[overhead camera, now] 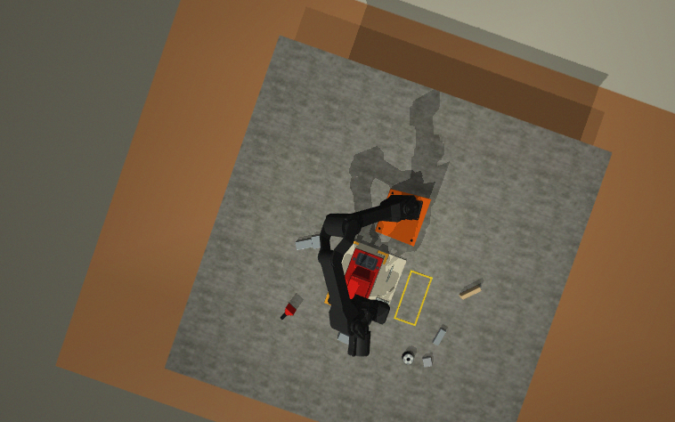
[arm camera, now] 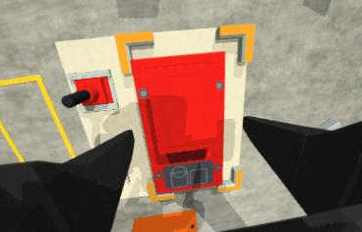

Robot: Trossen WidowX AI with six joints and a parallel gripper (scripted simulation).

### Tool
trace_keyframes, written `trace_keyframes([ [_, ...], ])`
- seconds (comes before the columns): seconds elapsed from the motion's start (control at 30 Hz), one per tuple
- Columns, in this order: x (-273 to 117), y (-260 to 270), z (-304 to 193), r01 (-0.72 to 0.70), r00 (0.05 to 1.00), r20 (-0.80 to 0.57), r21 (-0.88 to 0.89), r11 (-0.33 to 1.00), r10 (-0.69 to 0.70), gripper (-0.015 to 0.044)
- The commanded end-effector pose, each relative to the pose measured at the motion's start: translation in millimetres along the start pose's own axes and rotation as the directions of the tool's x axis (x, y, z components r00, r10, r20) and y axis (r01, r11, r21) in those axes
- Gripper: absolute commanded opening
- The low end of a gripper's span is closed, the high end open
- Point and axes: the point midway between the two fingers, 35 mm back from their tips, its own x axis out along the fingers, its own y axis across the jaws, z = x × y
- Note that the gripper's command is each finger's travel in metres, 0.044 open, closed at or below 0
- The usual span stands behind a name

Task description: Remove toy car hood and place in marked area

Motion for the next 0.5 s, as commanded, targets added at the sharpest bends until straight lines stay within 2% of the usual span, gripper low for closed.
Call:
trace_keyframes([
  [0.0, 7.0, -0.6, -1.4, 0.005, 1.0, -0.006, -0.005, 1.0, -0.005, 0.044],
  [0.47, 20.6, -1.0, -1.4, 0.005, 1.0, -0.006, -0.005, 1.0, -0.005, 0.044],
])
